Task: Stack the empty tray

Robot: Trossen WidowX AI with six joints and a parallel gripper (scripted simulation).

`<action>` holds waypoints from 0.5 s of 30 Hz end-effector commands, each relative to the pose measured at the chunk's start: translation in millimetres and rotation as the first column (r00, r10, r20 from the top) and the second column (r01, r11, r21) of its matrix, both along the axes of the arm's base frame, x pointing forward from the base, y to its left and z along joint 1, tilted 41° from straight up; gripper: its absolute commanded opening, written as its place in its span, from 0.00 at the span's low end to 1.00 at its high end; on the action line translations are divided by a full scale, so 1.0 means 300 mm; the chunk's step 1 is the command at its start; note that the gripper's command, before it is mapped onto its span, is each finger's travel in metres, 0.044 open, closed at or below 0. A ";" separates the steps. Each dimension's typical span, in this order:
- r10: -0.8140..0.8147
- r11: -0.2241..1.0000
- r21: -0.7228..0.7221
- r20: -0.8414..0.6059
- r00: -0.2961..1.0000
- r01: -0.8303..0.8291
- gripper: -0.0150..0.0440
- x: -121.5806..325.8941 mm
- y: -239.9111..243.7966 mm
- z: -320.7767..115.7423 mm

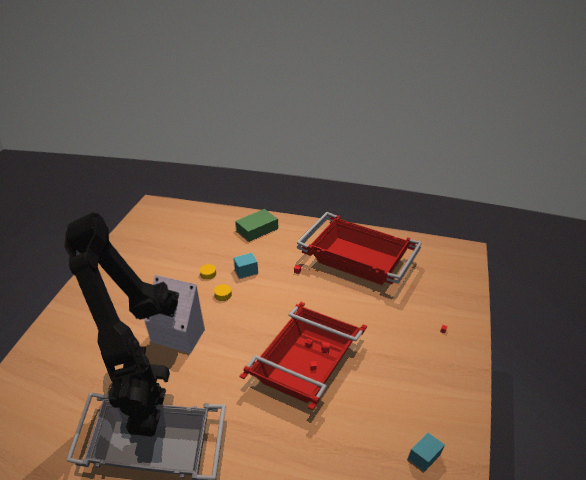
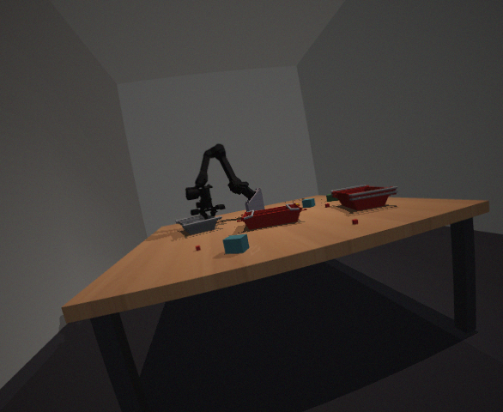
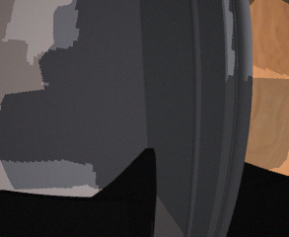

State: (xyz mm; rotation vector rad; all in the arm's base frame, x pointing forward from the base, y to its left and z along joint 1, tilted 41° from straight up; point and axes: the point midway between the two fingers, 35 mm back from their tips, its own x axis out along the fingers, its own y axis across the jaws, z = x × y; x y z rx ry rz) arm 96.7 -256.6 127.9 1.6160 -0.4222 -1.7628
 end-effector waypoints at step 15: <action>0.001 1.000 0.015 0.001 1.000 -0.001 0.25 0.011 0.092 0.099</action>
